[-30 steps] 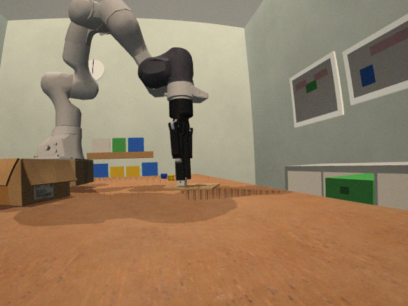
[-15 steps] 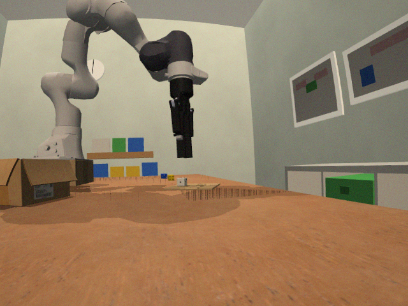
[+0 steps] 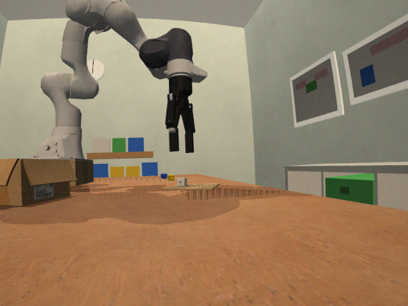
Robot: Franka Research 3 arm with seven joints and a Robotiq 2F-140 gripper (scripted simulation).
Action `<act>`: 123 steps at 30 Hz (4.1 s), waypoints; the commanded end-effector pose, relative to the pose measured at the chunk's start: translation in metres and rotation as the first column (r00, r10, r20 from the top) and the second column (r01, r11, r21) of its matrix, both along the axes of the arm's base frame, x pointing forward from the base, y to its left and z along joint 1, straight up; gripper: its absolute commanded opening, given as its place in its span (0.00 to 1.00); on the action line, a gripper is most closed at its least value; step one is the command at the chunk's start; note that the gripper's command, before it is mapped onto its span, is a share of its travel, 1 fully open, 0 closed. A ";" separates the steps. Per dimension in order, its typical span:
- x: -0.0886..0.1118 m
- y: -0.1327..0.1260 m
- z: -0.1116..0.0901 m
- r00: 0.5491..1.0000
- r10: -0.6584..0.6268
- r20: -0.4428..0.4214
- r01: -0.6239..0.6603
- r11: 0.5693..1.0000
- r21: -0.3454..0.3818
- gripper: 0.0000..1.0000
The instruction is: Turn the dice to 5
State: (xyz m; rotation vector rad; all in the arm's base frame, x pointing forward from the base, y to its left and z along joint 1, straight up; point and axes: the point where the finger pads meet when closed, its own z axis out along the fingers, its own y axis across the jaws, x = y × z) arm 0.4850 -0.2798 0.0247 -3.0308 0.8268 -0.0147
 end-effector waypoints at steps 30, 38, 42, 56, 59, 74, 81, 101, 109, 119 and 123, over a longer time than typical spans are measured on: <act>0.035 0.181 0.000 0.987 -0.158 0.003 0.158 0.987 0.013 1.00; 0.033 0.233 -0.001 0.979 -0.205 0.001 0.205 0.979 0.016 1.00; 0.025 0.281 -0.002 0.968 -0.250 -0.001 0.250 0.968 0.016 1.00; -0.001 0.367 -0.004 0.943 -0.333 -0.005 0.333 0.943 0.015 1.00; -0.015 0.398 -0.006 0.931 -0.364 -0.006 0.364 0.931 0.013 1.00; -0.060 0.468 -0.010 0.897 -0.443 -0.007 0.443 0.897 0.005 1.00; -0.062 0.471 -0.010 0.894 -0.447 -0.007 0.447 0.894 0.005 0.32; -0.062 0.471 -0.010 0.894 -0.447 -0.007 0.447 0.894 0.005 0.32; -0.062 0.471 -0.010 0.894 -0.447 -0.007 0.447 0.894 0.005 0.32; -0.062 0.472 -0.011 0.894 -0.447 -0.007 0.447 0.894 0.005 0.32; -0.062 0.472 -0.012 0.895 -0.447 -0.007 0.447 0.895 0.005 0.32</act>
